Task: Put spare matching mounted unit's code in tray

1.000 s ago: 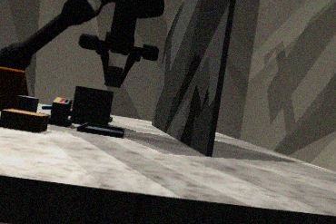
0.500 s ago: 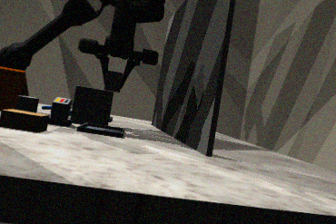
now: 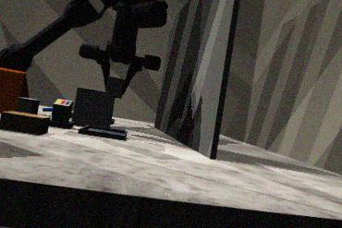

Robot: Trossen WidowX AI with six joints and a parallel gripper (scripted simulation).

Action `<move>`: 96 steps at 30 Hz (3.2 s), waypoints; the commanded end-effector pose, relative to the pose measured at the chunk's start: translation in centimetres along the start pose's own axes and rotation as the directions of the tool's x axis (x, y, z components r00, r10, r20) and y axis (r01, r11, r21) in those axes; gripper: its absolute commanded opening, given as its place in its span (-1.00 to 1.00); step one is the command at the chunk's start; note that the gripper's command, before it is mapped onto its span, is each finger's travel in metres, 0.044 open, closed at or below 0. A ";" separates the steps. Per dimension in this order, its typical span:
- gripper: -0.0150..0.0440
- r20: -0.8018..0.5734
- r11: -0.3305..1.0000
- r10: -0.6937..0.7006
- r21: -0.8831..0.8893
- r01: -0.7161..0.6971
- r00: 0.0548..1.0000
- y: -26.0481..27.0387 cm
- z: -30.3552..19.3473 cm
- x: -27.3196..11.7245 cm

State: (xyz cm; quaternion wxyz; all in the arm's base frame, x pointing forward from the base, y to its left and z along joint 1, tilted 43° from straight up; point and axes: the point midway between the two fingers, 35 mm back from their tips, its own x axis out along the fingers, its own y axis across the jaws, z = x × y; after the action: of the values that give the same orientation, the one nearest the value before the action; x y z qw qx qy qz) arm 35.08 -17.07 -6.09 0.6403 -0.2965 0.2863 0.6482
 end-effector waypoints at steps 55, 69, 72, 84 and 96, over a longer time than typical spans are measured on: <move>-0.49 0.005 1.000 -0.001 0.004 0.001 1.000 0.2 0.2 4.3; -0.49 0.006 1.000 -0.001 0.004 0.001 1.000 0.3 0.3 5.3; -0.49 0.006 1.000 -0.001 0.004 0.001 1.000 0.3 0.3 5.5; -0.49 0.007 1.000 -0.001 0.004 0.001 1.000 0.4 0.4 6.3; -0.49 0.008 1.000 -0.001 0.004 0.001 1.000 0.6 0.5 7.1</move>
State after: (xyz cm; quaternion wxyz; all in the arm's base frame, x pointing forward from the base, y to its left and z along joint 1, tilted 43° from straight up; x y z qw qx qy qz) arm 34.59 -12.27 -10.95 0.6409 -0.2956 0.2844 0.6488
